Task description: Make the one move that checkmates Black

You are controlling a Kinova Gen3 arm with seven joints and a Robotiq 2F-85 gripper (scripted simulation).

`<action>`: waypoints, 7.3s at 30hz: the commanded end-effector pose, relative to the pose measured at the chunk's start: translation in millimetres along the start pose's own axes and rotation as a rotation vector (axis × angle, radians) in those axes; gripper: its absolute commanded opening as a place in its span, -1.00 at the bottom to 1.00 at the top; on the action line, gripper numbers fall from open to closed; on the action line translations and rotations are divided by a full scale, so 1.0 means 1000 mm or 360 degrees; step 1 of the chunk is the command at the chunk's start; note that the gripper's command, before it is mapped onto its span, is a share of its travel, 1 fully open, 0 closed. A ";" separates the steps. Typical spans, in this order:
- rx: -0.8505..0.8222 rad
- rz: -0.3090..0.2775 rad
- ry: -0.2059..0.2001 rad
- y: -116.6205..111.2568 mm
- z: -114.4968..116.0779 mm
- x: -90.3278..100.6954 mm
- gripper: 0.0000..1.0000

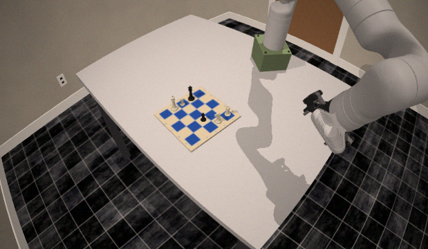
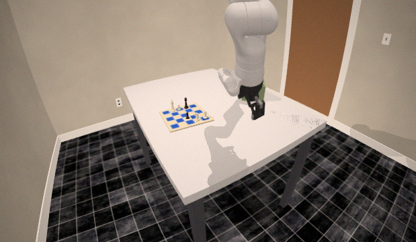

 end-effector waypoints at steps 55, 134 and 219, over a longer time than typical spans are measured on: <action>-0.1053 0.0342 0.0089 -0.053 0.043 -0.076 1.00; -0.2402 0.0752 0.0202 -0.121 0.094 -0.177 1.00; -0.3575 -0.0432 -0.0924 -0.063 0.282 -0.132 1.00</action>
Point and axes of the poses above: the point where the finger pads meet when closed, its own x axis back along the fingers, its own z axis across the jaws, y = z × x, the point moved 2 cm from there along x, back along the fingers, and after that the axes turned 8 degrees about x, right-handed, at the moved point
